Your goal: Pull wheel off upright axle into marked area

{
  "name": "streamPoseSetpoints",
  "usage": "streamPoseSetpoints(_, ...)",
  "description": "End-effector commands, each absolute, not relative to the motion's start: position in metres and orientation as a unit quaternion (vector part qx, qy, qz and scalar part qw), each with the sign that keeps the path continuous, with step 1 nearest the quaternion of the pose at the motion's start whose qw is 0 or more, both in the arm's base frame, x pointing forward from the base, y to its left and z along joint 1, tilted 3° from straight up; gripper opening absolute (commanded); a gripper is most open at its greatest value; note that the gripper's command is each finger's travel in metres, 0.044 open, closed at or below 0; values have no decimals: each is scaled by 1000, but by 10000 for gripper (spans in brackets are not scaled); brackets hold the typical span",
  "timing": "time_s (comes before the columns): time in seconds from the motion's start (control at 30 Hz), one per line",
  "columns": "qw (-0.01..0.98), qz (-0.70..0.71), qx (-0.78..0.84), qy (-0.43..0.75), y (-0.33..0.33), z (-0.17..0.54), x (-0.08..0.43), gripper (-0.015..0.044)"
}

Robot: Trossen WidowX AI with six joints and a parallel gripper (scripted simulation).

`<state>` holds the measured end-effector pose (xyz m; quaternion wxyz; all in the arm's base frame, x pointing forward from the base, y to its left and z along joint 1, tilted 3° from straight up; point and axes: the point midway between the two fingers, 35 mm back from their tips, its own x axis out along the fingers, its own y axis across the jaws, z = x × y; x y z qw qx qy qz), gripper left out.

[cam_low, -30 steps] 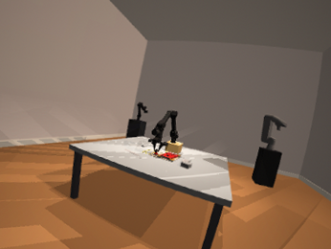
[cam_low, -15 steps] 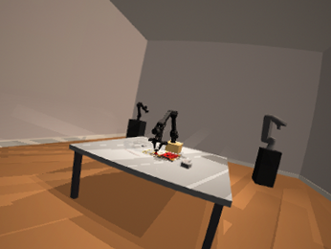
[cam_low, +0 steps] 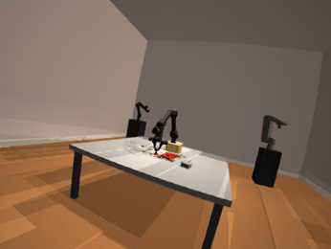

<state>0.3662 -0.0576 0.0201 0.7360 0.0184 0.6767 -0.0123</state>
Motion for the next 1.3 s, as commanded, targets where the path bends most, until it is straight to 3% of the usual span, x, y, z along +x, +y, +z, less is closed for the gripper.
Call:
streamPoseSetpoints(0.0,740,-12,17,672,-58,28,367,0)
streamPoseSetpoints(1.27,739,-12,16,673,-58,40,366,0)
